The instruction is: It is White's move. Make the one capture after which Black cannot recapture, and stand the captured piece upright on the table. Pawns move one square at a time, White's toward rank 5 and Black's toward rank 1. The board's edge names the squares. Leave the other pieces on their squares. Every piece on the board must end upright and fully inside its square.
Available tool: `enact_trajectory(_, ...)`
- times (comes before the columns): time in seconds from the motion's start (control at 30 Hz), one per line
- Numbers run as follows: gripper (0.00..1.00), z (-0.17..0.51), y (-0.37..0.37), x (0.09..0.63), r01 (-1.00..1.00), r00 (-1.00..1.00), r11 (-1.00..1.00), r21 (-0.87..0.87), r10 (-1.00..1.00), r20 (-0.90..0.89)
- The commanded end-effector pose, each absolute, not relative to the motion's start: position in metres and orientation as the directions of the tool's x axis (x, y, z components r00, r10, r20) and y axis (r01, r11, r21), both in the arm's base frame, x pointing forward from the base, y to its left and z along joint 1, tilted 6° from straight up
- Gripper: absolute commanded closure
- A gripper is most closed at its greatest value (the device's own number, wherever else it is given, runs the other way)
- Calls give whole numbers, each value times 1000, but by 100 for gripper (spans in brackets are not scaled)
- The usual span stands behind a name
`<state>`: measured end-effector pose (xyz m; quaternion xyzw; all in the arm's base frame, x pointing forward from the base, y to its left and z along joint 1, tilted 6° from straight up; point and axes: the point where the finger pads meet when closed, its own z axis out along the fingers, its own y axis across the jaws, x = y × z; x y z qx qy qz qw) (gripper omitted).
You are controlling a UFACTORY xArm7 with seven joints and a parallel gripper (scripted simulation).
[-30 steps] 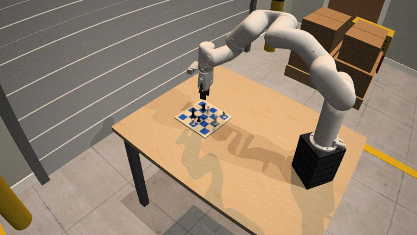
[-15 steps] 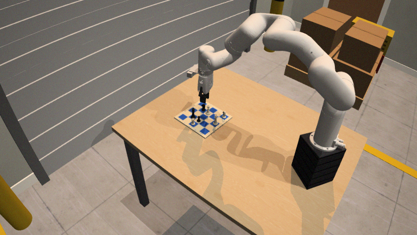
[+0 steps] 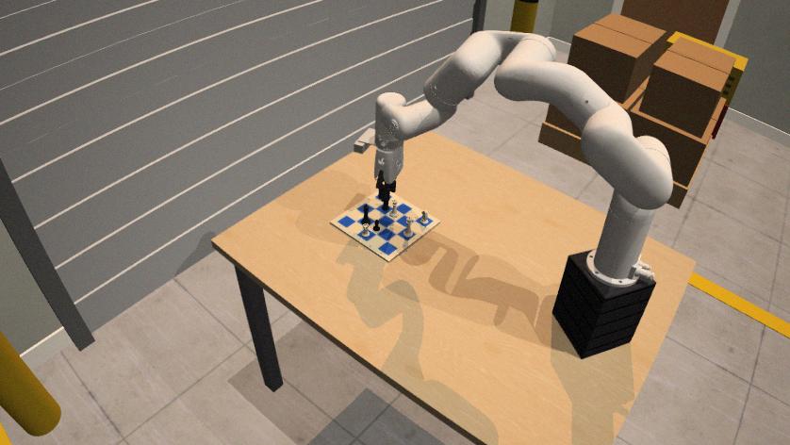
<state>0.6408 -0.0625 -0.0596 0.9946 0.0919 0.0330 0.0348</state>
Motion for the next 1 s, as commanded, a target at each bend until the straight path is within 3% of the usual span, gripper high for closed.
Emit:
enact_trajectory(0.0,61,-60,-63,643,180,980,-981,77,186,65)
enact_trajectory(0.97,61,-62,-63,644,180,980,-981,77,186,65)
